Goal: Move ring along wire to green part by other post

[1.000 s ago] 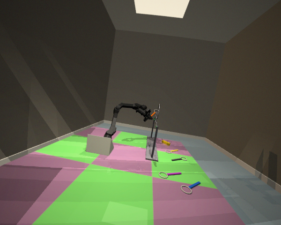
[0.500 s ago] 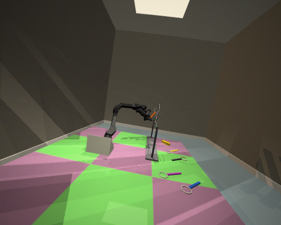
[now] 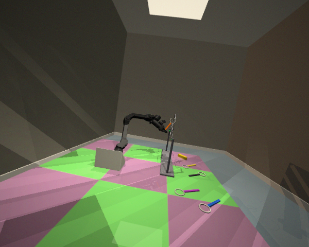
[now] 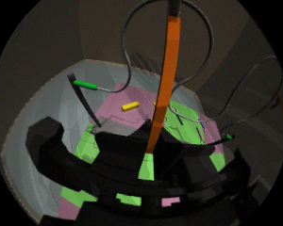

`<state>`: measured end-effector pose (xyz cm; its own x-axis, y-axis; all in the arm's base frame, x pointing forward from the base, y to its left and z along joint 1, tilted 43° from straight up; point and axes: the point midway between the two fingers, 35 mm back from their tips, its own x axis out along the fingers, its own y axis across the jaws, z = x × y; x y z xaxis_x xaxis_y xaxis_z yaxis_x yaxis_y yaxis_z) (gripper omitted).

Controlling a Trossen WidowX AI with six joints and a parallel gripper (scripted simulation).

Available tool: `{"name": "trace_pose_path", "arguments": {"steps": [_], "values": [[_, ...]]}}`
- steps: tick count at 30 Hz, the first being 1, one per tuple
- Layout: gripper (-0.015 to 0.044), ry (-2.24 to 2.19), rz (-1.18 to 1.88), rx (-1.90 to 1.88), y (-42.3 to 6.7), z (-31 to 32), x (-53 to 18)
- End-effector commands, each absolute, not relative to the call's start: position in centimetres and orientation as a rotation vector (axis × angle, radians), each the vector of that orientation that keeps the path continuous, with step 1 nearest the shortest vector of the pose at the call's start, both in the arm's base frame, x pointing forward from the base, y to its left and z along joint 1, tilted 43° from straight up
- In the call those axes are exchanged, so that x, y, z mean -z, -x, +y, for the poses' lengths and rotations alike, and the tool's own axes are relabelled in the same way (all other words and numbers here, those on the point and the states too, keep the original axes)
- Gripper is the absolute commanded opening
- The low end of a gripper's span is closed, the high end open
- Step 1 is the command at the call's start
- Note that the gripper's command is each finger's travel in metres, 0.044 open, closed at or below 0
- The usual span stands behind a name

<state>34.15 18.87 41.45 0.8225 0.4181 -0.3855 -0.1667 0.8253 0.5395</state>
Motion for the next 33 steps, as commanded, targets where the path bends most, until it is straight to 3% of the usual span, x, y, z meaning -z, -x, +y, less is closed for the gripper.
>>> {"name": "trace_pose_path", "arguments": {"steps": [1,33], "values": [[-0.015,-0.593,0.512,-0.35,-34.0,19.3,-41.9],[-0.015,-1.276,0.45,-0.518,-33.6,22.2,-46.0]]}}
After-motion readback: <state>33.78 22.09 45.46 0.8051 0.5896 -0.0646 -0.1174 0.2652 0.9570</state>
